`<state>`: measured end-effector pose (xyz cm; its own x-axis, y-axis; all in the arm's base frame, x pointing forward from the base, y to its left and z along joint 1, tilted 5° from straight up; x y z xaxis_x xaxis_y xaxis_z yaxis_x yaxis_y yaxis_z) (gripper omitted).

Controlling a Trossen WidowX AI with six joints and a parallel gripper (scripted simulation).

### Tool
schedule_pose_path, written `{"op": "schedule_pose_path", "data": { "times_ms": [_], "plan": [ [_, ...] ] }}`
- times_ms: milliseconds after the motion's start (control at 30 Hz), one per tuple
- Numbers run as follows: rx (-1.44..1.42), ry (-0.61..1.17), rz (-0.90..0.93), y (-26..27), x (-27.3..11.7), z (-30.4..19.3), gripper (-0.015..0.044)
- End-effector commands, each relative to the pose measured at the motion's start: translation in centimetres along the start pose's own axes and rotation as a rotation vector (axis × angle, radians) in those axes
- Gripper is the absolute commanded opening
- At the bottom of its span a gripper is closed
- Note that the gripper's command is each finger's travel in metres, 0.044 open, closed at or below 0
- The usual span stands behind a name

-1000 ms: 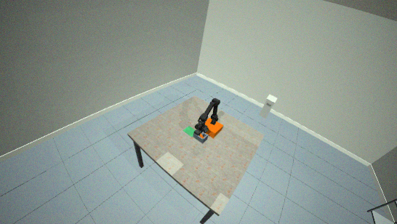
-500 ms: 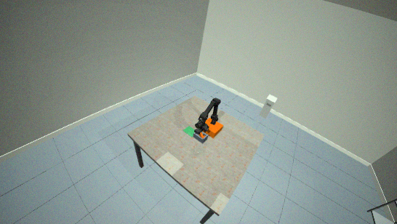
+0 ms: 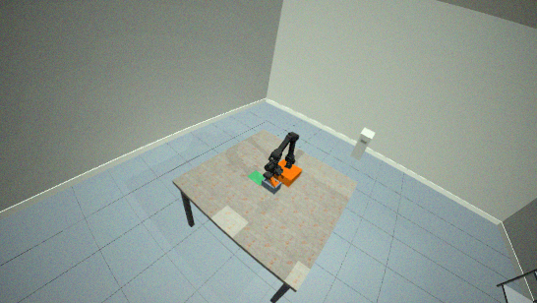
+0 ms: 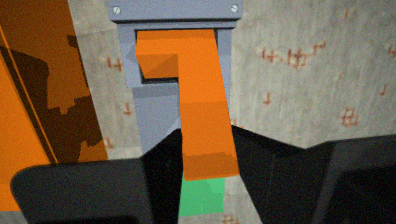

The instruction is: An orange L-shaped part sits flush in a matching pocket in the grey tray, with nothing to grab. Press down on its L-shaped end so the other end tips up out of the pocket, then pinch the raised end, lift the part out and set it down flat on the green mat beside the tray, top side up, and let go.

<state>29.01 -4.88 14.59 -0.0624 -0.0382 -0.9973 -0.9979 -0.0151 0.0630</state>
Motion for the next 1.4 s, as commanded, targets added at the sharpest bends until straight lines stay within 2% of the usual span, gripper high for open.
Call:
{"op": "schedule_pose_path", "data": {
  "times_ms": [0,667,900,1367],
  "plan": [
    [0.003,-0.004,-0.009,-0.1,-0.9,0.0,0.0],
    [0.003,-0.004,-0.009,0.0,-3.9,0.0,0.0],
    [0.003,-0.004,-0.009,0.0,-3.9,-0.1,0.0],
    [0.003,0.001,-0.008,1.4,-3.7,-5.0,0.0]
  ]
}}
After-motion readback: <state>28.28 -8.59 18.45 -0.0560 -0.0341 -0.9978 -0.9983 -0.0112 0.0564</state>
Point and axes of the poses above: the point midway between the two fingers, 35 mm back from their tips, its own x axis out along the fingers, its own y axis across the jaws, z = x × y, the point moved 9 cm from there along -x, back along the fingers, and after that the axes turned 11 degrees about -x, right-handed, at the moved point
